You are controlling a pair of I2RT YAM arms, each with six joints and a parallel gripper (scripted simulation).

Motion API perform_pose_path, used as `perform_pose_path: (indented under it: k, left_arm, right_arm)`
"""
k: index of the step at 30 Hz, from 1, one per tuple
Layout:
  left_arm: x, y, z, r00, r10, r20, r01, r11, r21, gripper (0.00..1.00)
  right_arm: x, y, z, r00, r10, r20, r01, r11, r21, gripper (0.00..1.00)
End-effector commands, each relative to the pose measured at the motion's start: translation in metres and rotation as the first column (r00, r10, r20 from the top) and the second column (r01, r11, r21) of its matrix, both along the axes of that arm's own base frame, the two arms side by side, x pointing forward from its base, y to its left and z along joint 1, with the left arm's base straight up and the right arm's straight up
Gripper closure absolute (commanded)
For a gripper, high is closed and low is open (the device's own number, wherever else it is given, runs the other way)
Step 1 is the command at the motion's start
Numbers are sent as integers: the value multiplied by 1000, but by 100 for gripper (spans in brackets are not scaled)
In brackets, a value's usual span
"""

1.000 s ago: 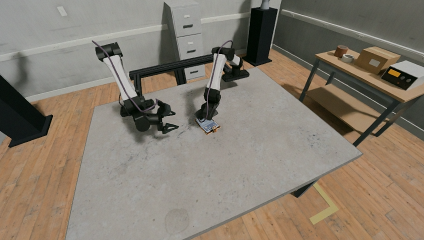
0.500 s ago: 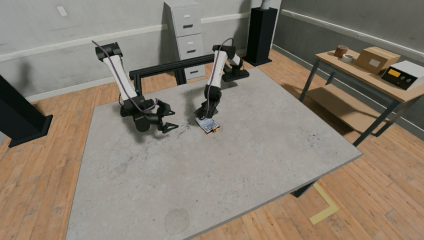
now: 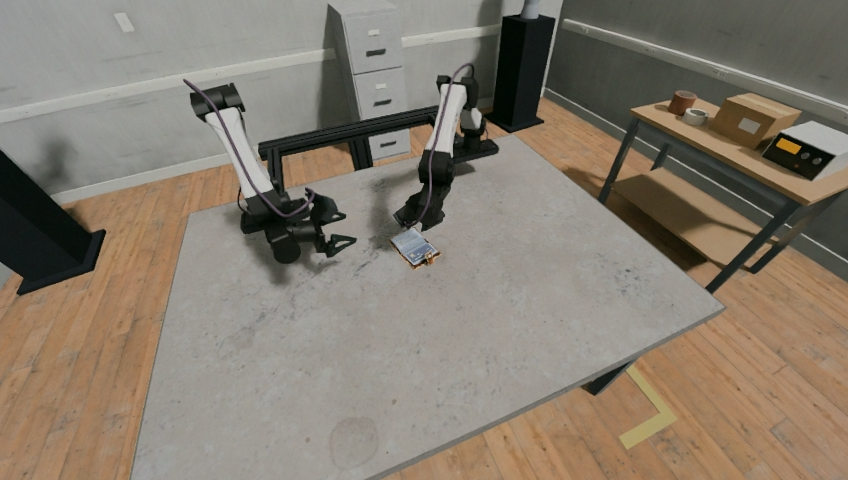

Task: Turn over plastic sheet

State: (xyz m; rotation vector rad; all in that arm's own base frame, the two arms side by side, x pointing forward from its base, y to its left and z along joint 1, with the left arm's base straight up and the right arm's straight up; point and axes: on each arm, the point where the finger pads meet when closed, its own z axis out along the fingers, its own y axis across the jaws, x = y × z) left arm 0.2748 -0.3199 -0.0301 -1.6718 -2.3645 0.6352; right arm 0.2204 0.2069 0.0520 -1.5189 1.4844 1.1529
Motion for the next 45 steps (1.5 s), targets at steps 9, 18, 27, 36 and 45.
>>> perform_pose_path:
  k: [9,18,27,36,45]
  left_arm:
    - [-1,-9,30,974,8,225,16,994,-105,35]
    - [-24,1,40,929,39,368,23,986,-163,35]
    - [-59,18,47,866,66,496,46,976,-211,35]
    - [-76,26,46,848,65,526,62,974,-220,35]
    - [-81,27,46,856,52,515,70,974,-216,35]
  right_arm:
    - [-10,5,41,988,94,122,-105,990,90,0]
    - [-20,6,50,978,137,158,-155,982,104,0]
    - [-36,6,65,952,202,231,-229,969,96,0]
    - [-42,6,75,928,241,283,-273,959,77,0]
    - [-43,6,79,917,253,309,-287,956,66,0]
